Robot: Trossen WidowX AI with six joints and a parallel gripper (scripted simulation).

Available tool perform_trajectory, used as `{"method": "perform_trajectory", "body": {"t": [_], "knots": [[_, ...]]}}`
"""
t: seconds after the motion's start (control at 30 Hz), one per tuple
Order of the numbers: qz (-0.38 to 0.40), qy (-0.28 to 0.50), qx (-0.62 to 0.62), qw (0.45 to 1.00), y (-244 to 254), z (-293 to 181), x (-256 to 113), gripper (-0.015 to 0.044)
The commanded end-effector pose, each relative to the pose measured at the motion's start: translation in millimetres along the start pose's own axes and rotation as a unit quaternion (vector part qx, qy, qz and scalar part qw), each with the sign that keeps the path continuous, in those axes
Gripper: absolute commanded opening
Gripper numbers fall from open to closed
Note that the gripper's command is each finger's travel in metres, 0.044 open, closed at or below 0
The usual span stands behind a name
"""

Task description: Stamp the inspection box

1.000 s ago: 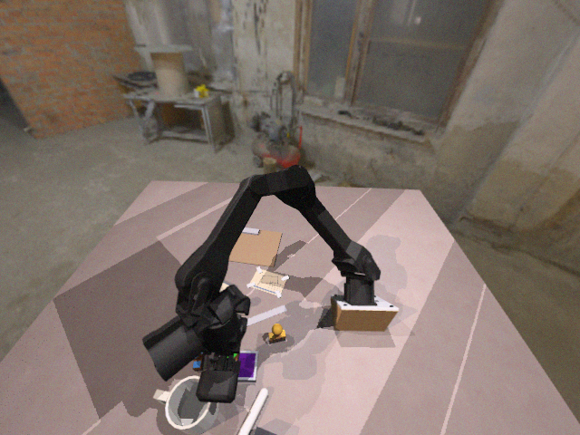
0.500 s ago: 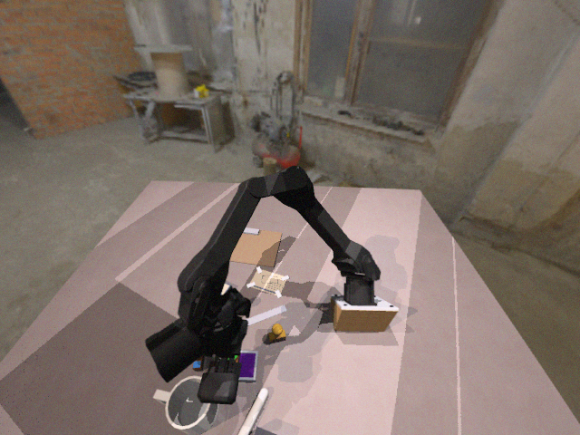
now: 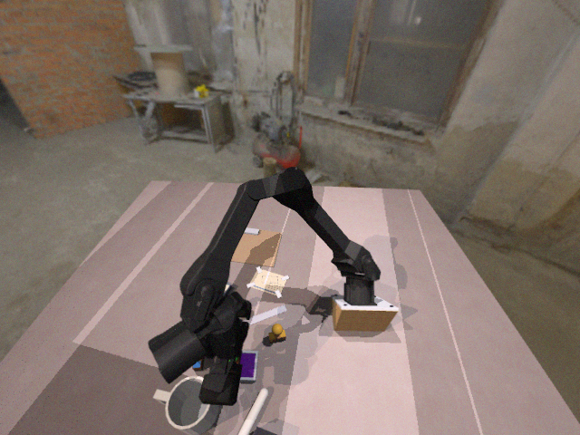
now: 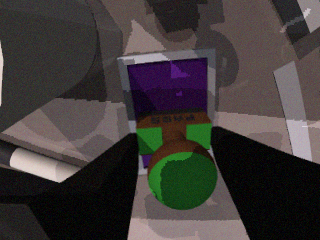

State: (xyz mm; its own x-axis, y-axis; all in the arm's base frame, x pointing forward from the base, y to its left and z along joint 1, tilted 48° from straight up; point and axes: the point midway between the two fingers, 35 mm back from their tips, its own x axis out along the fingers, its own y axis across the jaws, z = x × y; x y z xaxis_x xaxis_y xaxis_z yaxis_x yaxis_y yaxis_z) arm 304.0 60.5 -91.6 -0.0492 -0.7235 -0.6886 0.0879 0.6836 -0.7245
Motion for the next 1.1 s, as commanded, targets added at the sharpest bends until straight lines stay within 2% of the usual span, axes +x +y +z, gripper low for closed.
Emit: {"method": "perform_trajectory", "body": {"t": [0.0,1.07], "knots": [[-0.003,0.000,-0.003,1.000,-0.8,-1.3,3.2,0.0000],[-0.003,0.000,0.000,1.000,-1.0,-1.5,9.7,0.0000]]}}
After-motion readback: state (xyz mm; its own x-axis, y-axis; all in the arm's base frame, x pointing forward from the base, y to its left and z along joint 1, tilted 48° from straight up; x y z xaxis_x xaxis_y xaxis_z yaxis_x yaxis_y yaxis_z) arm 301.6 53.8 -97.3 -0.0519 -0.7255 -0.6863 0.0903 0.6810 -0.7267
